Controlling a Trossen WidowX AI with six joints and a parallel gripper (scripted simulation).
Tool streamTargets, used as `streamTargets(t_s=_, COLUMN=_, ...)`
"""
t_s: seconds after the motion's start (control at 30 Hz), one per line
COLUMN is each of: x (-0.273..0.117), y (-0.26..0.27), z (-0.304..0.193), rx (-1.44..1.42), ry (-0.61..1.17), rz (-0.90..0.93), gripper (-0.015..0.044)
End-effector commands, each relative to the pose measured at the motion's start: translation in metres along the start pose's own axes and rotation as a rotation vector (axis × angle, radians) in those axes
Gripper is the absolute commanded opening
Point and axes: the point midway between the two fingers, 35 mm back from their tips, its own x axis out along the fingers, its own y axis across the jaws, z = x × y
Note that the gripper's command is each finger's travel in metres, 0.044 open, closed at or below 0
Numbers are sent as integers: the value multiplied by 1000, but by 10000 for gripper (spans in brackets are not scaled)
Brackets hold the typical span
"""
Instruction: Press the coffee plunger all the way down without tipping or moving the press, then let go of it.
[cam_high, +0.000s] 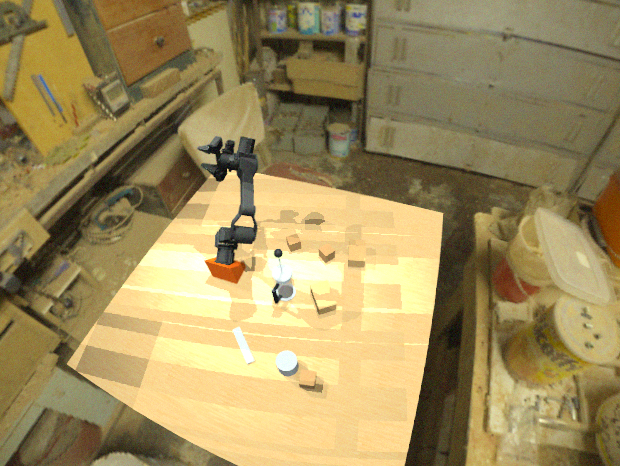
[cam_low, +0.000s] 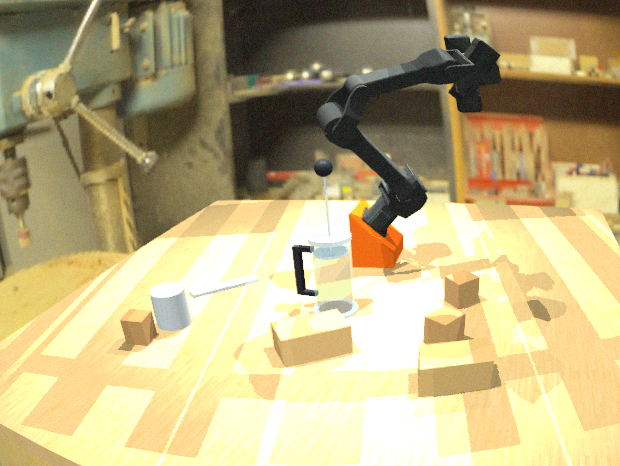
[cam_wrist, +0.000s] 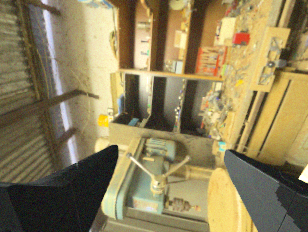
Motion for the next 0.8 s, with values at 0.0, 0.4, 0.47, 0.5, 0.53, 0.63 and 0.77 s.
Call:
streamTargets(t_s=0.0, x=1, y=-1, z=1, rx=0, ry=-8, rz=-9, gripper=426)
streamTargets(t_s=0.4, x=17, y=-69, z=55, rx=11, ry=-211, rz=-334, gripper=440)
streamTargets(t_s=0.47, x=16, y=-82, z=65, rx=12, ry=-242, rz=-386, gripper=440)
streamTargets(t_s=0.5, x=15, y=-89, z=69, rx=12, ry=-255, rz=-416, gripper=440)
streamTargets(t_s=0.53, x=12, y=-98, z=73, rx=33, ry=-280, rz=-457, gripper=440)
streamTargets(t_s=0.63, x=6, y=-119, z=88, rx=28, ry=-329, rz=-543, gripper=440)
streamTargets(t_s=0.77, x=-13, y=-155, z=110, rx=55, ry=-420, rz=-684, gripper=440)
